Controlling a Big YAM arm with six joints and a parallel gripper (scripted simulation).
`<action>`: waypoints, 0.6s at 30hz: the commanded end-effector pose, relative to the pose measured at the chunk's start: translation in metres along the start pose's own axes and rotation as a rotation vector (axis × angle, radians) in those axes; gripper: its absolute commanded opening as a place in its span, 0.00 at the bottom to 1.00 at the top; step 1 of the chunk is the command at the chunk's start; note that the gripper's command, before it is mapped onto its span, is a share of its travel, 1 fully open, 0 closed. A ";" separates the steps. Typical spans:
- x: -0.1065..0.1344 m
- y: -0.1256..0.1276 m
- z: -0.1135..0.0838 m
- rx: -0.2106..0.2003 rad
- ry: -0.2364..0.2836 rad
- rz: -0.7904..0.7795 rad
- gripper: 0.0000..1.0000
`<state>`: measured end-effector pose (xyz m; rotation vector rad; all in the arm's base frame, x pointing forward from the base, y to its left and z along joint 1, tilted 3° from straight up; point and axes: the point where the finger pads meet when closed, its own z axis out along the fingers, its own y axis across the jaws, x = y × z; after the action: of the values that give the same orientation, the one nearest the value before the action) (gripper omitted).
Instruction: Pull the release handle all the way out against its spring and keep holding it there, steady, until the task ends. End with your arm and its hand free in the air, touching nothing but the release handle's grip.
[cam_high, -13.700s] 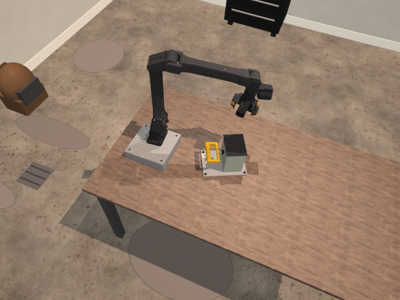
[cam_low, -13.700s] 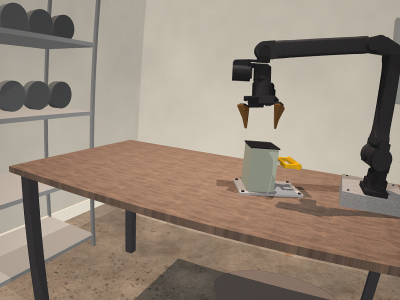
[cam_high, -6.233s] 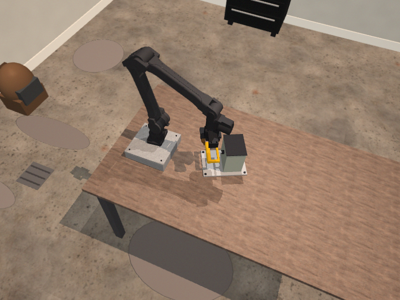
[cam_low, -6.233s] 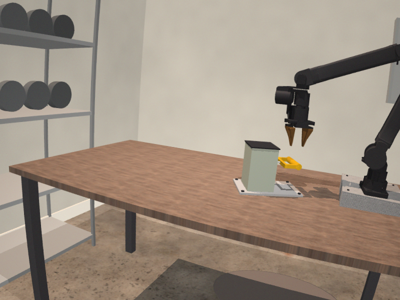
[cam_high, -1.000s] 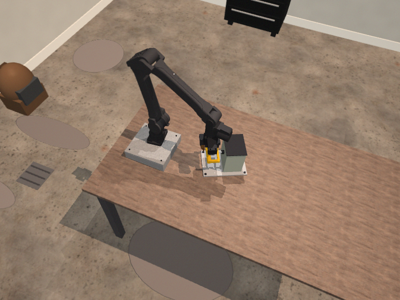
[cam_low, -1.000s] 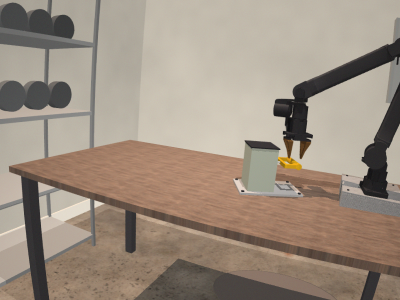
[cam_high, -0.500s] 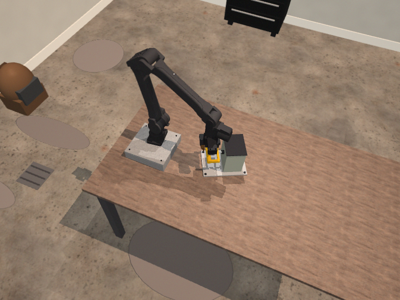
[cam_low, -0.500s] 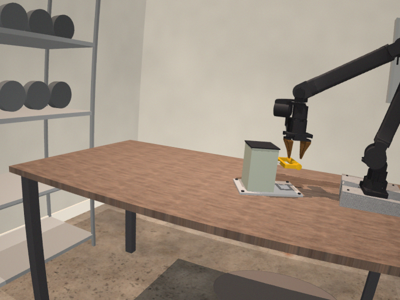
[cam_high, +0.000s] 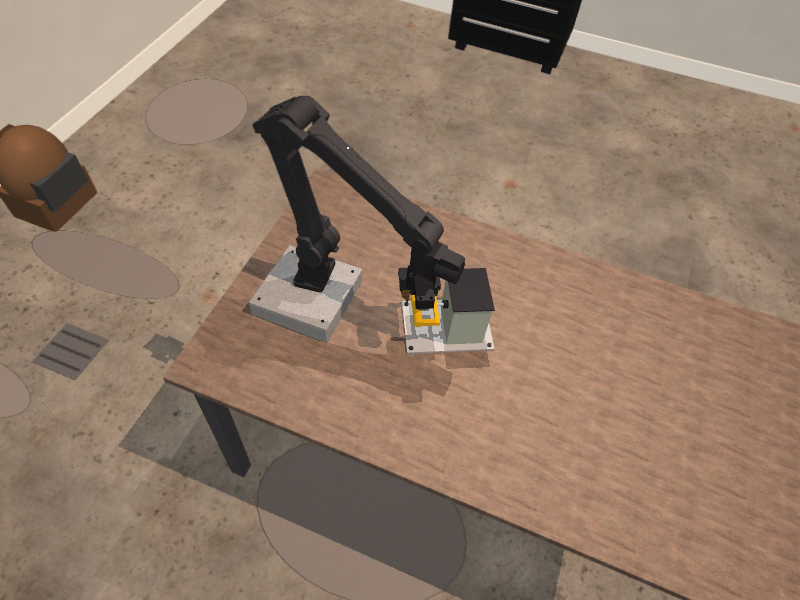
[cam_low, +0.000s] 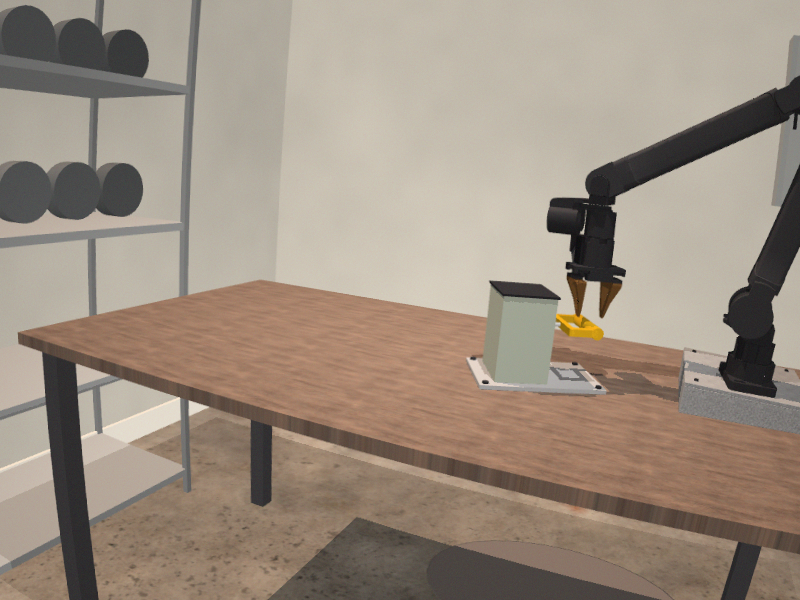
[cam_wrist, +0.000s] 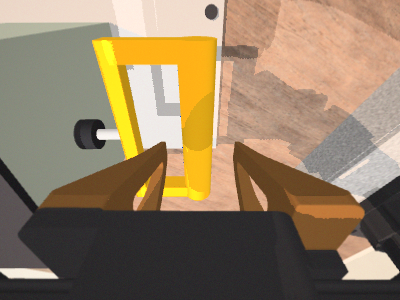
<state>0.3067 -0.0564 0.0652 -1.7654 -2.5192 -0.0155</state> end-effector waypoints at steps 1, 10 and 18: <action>-0.013 0.020 -0.020 -0.038 -0.020 0.012 0.48; -0.014 0.021 -0.020 -0.038 -0.020 0.012 0.48; -0.015 0.022 -0.020 -0.038 -0.020 0.012 0.48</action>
<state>0.3094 -0.0569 0.0666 -1.7675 -2.5224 -0.0181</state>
